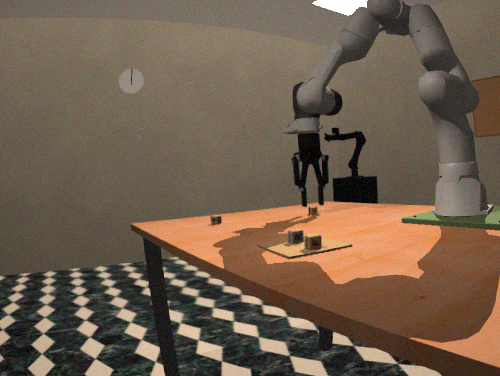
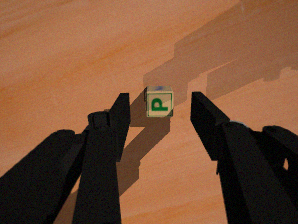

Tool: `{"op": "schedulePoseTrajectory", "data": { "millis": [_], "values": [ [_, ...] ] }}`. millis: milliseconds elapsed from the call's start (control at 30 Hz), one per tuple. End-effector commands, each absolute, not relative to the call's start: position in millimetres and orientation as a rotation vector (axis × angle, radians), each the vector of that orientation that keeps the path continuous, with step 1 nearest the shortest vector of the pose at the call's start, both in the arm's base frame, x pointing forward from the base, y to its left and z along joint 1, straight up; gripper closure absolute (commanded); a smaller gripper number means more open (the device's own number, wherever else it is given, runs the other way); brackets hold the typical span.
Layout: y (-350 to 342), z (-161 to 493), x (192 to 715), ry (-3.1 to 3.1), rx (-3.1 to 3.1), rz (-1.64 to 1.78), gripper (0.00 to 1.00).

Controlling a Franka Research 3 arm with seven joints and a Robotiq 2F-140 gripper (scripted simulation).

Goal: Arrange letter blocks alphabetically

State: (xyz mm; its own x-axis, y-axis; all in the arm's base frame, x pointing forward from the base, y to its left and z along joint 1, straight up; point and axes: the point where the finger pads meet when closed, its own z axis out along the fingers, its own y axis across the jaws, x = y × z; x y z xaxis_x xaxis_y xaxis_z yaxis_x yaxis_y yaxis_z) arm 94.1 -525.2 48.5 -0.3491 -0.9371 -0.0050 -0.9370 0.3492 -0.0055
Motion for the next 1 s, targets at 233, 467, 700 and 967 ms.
{"op": "schedulePoseTrajectory", "data": {
  "millis": [233, 467, 700, 967],
  "values": [
    [-527.1, 32.9, 94.1, 2.581, -1.785, -0.01, 0.57],
    [-527.1, 23.8, 94.2, 2.581, -1.785, -0.01, 0.57],
    [-527.1, 22.7, 94.2, 2.581, -1.785, -0.01, 0.57],
    [-527.1, 22.7, 94.2, 2.581, -1.785, -0.01, 0.57]
  ]
}}
